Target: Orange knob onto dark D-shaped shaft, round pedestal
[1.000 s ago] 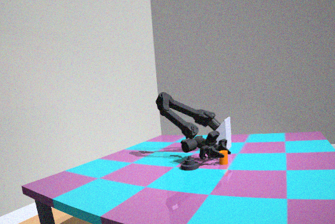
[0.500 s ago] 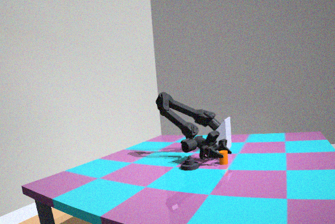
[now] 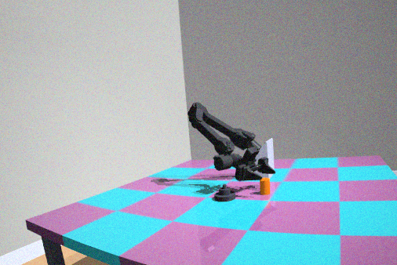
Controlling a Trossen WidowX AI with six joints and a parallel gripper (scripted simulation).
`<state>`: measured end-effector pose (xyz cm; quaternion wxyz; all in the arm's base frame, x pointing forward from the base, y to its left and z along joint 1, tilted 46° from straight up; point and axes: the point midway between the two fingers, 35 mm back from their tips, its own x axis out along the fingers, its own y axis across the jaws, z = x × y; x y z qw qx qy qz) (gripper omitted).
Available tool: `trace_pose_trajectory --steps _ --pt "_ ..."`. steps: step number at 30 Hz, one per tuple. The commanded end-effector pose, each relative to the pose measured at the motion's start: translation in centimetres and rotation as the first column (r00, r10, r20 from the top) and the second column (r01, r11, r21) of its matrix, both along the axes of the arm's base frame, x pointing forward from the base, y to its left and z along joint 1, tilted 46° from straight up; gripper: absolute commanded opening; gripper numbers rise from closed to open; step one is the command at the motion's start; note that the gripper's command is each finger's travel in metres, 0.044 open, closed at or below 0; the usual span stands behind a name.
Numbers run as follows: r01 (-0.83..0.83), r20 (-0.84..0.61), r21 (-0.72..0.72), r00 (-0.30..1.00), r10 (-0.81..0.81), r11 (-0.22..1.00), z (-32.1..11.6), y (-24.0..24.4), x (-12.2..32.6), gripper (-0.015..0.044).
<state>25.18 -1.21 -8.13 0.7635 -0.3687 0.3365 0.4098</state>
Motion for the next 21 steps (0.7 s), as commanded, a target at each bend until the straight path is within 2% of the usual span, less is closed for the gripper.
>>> trace_pose_trajectory --steps 1,6,9,12,15,18,21 --pt "-0.001 0.004 0.0 1.0 0.001 1.0 2.3 2.4 0.1 0.044" --pt "0.005 -0.007 0.0 1.0 -0.005 1.0 3.1 3.5 0.1 0.044" --pt "0.068 -0.191 -0.079 0.978 -0.082 0.995 1.6 3.8 0.1 0.044" --pt "0.113 -0.368 -0.246 0.908 -0.201 0.963 0.3 4.1 -0.3 0.044" --pt "0.111 -0.447 -0.453 0.83 -0.333 0.885 0.0 4.3 -0.6 0.044" --pt "0.077 -0.423 -0.659 0.784 -0.454 0.748 0.8 4.5 -0.7 0.044" --pt "0.043 -0.314 -0.828 0.79 -0.527 0.559 2.5 5.0 -0.1 0.044"
